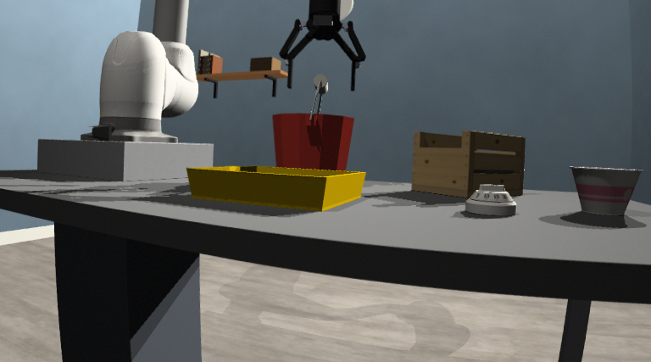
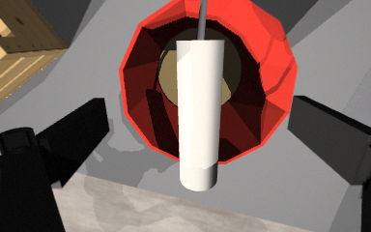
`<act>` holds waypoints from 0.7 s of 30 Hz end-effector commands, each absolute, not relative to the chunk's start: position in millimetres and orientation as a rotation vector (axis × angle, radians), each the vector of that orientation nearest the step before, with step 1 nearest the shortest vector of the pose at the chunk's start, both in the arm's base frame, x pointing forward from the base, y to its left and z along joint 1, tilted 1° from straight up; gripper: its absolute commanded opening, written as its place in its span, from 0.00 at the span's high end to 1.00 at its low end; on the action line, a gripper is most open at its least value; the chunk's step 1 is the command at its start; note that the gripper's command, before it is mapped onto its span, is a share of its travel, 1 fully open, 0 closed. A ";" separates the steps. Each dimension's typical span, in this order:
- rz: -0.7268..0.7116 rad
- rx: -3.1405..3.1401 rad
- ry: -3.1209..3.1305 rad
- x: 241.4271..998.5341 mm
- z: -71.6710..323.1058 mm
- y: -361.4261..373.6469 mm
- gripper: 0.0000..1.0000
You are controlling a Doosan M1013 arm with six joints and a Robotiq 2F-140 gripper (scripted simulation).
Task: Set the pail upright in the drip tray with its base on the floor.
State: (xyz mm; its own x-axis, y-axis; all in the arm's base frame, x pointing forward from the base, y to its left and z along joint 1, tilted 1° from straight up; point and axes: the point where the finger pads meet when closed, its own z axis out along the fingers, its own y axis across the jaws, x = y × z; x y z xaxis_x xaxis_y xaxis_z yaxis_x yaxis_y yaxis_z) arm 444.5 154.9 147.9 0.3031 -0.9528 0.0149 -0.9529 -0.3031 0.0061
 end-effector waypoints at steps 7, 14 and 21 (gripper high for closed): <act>0.014 2.526 -1.847 444.8 148.4 155.1 0.00; 0.014 2.526 -1.847 444.8 148.4 155.1 0.90; 0.014 2.526 -1.847 444.8 148.4 155.1 0.90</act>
